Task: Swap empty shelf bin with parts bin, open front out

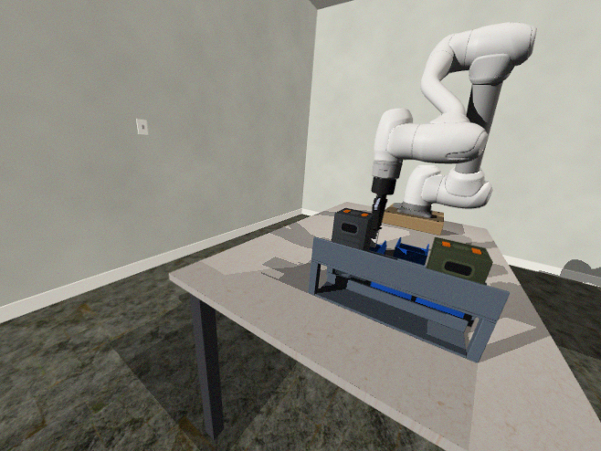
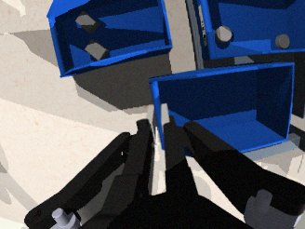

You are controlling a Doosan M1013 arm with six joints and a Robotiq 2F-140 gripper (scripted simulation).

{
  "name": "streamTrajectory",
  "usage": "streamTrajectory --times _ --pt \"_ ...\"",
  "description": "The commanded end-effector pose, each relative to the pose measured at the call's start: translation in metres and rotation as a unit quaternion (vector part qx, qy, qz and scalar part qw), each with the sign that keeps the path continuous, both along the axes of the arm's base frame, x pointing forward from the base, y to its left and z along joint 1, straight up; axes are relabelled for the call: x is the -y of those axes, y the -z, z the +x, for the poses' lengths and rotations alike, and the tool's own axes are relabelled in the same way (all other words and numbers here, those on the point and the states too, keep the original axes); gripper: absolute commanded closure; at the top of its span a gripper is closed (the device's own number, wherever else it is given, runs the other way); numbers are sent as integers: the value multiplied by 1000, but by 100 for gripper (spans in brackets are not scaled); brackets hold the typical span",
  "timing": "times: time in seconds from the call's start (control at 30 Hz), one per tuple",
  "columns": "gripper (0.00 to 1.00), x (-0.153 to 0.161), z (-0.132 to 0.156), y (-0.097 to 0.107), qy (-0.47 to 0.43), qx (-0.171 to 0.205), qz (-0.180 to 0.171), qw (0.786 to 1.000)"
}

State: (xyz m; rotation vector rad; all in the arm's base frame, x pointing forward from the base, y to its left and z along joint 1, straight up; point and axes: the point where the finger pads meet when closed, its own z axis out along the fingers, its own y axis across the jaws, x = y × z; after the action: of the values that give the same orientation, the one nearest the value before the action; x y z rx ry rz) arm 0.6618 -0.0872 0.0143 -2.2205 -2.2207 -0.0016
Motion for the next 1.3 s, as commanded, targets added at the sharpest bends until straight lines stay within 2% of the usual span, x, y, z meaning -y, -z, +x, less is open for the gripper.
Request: streamTrajectory --times 0.0,0.37,0.73,1.27 --pt "90 0 -8 0 0 0 0 1000" --pt "90 0 -39 0 0 0 0 1000" --pt "90 0 -58 0 0 0 0 1000" --pt "90 0 -71 0 0 0 0 1000"
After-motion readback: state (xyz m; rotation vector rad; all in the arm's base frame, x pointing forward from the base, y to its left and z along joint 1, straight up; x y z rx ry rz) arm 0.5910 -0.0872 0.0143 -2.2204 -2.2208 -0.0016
